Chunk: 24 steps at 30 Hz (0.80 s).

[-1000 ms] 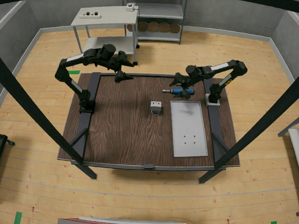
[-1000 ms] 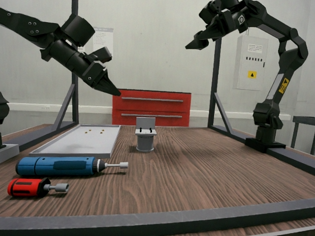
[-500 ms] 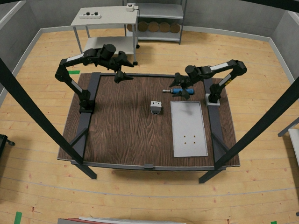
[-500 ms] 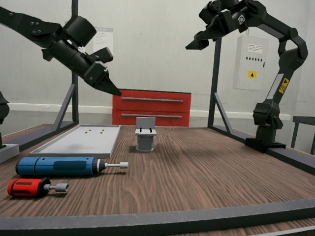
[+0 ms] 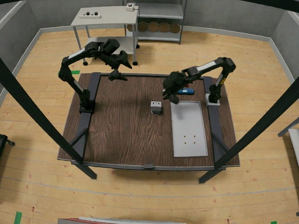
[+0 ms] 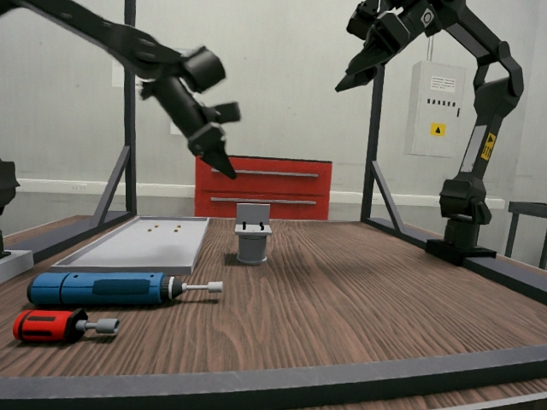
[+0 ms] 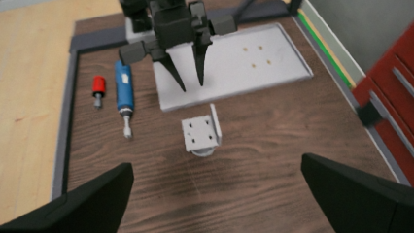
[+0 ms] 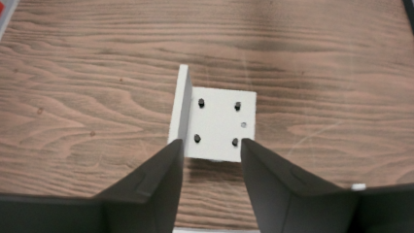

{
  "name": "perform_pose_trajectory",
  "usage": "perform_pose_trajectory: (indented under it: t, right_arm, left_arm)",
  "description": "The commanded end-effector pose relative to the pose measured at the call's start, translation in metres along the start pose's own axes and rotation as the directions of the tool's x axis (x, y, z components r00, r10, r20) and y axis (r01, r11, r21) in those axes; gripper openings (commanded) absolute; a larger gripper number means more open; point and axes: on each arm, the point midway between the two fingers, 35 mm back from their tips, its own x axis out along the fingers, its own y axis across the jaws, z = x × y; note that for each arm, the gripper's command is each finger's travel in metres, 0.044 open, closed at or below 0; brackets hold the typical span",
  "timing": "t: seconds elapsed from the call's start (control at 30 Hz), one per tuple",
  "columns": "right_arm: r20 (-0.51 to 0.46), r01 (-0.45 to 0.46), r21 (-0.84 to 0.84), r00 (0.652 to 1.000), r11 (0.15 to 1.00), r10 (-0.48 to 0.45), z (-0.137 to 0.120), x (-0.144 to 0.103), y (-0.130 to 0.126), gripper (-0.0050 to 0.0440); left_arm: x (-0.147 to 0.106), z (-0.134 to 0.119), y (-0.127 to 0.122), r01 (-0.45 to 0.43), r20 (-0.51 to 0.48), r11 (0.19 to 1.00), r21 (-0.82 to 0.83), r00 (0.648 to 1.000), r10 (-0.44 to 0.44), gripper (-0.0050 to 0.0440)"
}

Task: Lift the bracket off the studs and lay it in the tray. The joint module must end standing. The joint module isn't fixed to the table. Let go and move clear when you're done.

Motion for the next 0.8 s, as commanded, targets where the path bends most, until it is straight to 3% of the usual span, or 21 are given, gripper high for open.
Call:
perform_pose_trajectory:
  t: [0.0,0.33,0.77]
  right_arm:
    - [-0.097,0.046,0.04,0.994,0.998,-0.042,0.018,0.018,0.014,0.013]
    - [-0.201,0.111,0.062,0.975,0.992,-0.096,0.018,0.048,0.029,0.013]
    - [-0.222,0.119,0.059,0.969,0.991,-0.103,0.01,0.069,0.025,0.013]
  left_arm:
    - [-0.006,0.001,-0.001,0.046,-0.032,0.998,0.034,0.998,-0.045,0.044]
    - [-0.006,-0.001,-0.002,0.057,-0.044,0.998,0.037,0.997,-0.055,0.044]
    - [-0.007,-0.002,-0.002,0.054,-0.041,0.998,0.035,0.998,-0.053,0.044]
